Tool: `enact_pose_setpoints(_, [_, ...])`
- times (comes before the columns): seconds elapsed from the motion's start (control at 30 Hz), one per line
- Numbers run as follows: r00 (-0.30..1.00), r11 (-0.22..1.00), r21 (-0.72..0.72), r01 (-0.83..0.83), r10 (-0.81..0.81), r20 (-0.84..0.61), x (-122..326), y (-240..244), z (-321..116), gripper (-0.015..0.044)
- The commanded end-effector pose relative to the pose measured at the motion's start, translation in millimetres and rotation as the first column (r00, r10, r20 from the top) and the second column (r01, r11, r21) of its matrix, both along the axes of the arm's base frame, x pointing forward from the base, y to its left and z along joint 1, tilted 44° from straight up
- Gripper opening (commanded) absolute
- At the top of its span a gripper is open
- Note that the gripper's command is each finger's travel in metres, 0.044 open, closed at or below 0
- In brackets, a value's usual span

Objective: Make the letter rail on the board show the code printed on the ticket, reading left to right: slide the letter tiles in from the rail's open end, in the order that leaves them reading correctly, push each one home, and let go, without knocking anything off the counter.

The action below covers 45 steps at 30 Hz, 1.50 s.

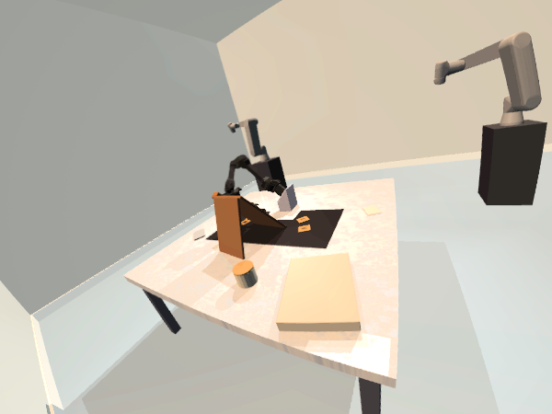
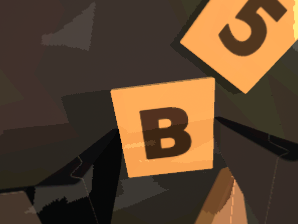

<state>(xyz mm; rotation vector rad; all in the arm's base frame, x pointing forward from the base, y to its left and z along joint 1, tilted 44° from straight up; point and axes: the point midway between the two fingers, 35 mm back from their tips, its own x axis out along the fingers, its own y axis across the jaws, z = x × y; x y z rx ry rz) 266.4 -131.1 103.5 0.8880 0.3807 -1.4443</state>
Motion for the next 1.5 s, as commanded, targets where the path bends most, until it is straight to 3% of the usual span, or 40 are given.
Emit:
enact_pose_setpoints(0.0, [0.999, 0.999, 0.006, -0.035, 0.035, 0.022, 8.5, 2.0, 5.3, 0.0])
enact_pose_setpoints(1.47, [0.832, 0.859, -0.079, -0.505, 0.509, 0.22, 118.9, 69.9, 82.4, 0.0])
